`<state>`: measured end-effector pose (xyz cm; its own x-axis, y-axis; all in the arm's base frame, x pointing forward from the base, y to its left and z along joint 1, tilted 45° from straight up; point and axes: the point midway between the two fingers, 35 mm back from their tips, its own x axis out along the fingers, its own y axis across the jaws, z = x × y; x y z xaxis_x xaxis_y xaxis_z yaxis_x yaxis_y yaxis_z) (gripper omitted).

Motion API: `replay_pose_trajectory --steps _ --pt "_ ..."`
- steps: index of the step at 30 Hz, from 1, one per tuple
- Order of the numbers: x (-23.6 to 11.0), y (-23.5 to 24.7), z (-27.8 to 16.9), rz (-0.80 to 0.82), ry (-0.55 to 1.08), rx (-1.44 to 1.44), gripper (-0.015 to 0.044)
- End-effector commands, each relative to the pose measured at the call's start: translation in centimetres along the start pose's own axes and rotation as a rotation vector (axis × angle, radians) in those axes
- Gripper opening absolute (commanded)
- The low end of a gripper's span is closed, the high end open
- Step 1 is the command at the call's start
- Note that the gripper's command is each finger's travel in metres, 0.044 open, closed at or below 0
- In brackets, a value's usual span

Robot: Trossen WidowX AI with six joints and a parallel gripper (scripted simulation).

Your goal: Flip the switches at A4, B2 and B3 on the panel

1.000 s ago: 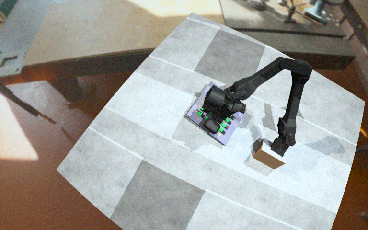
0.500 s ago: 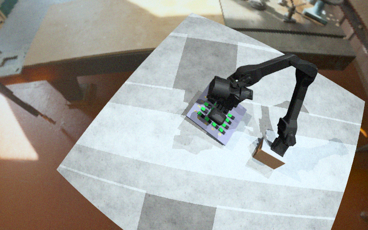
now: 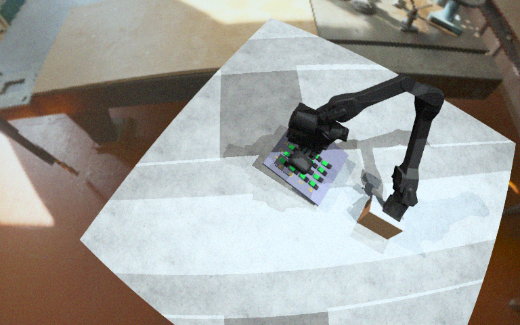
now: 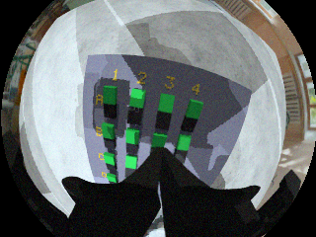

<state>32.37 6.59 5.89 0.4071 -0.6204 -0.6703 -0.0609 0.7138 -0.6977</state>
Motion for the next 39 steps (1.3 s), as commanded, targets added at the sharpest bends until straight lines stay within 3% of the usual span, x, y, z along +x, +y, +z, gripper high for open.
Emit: replay_pose_trajectory --steps 1,39 --pt "0.6 0.0 -0.2 0.000 0.009 -0.006 0.0000" --pt "2.1 0.0 -0.2 0.000 0.009 -0.006 0.0000"
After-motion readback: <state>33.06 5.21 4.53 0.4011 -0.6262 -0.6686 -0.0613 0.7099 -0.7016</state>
